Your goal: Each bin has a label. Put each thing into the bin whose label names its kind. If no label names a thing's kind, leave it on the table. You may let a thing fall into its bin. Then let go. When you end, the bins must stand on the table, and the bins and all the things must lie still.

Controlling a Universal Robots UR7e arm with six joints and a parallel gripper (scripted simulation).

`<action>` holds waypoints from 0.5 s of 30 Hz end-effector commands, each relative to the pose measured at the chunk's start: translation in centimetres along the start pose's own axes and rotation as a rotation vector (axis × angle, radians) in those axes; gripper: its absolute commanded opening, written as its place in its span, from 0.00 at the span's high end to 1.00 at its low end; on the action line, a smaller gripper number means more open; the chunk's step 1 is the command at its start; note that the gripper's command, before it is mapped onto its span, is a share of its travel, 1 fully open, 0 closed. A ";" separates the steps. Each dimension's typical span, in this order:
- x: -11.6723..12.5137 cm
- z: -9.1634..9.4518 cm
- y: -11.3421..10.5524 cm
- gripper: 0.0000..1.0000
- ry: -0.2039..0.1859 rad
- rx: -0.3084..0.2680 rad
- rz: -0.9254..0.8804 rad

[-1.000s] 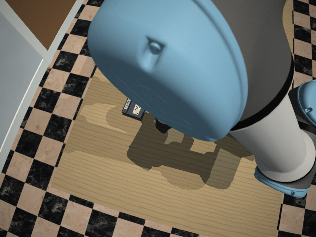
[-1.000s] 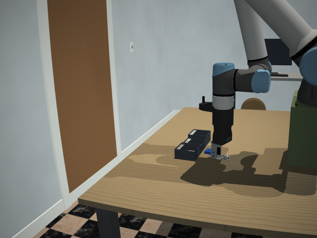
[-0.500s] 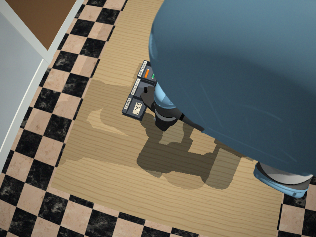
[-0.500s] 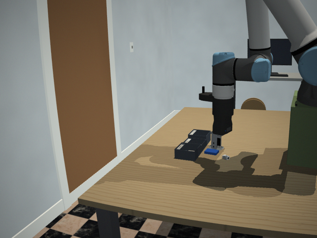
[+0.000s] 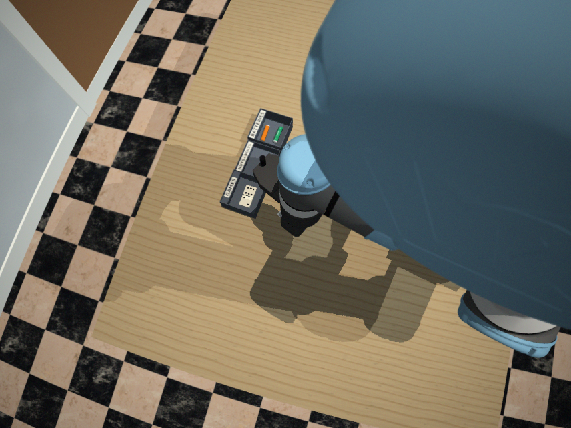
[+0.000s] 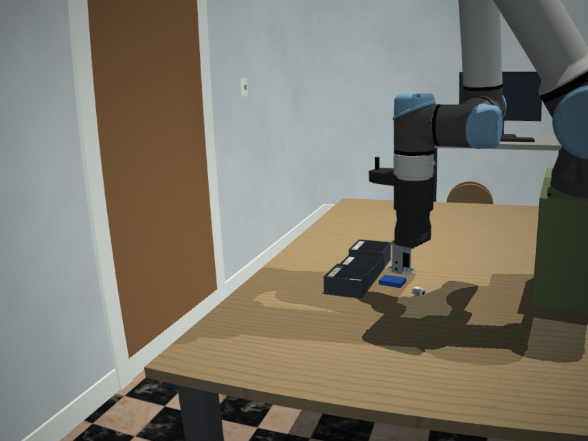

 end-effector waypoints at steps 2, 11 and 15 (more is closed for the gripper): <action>0.0 0.3 0.0 0.51 0.000 0.001 0.000; -0.7 0.3 4.2 0.51 0.000 0.001 -0.050; -1.1 0.3 6.5 0.51 0.001 0.002 -0.207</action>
Point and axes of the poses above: the point where the finger pads meet when closed, its own z axis back along the fingers, its own x axis across the jaws, y = z × x, the point moved 9 cm from there along z, back along the fingers, and after that the axes turned 4 degrees about -z, right-handed, at the moved point
